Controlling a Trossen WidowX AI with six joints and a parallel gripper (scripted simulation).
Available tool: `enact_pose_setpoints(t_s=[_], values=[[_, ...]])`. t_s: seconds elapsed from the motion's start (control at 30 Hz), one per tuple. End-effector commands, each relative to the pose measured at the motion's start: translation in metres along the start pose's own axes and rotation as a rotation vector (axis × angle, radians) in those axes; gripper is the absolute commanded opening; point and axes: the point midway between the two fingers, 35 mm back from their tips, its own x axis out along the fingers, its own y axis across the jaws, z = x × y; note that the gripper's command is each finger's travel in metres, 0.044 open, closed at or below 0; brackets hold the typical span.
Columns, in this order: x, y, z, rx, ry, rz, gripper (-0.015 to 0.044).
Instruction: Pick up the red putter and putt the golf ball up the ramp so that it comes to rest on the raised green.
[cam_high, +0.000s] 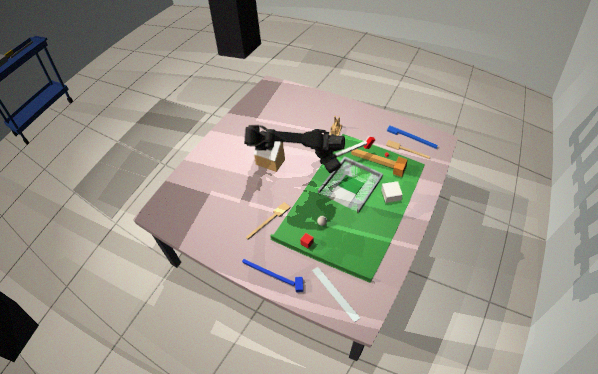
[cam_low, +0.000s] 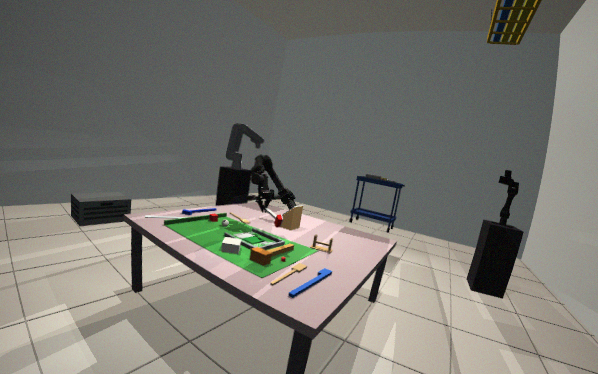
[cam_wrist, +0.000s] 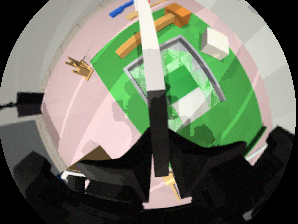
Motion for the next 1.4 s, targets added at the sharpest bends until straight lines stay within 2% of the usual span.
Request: enact_pose_setpoints(t_s=[0.0, 0.57, 1.13, 1.37], values=[[-0.010, -0.016, -0.026, 0.114, 0.001, -0.022, 0.0000], [-0.044, -0.053, -0.148, 0.566, 0.058, -0.117, 0.0000], [-0.084, -0.034, -0.270, 1.034, 0.166, -0.246, 0.0000], [-0.087, -0.029, -0.280, 1.075, 0.177, -0.259, 0.0000]])
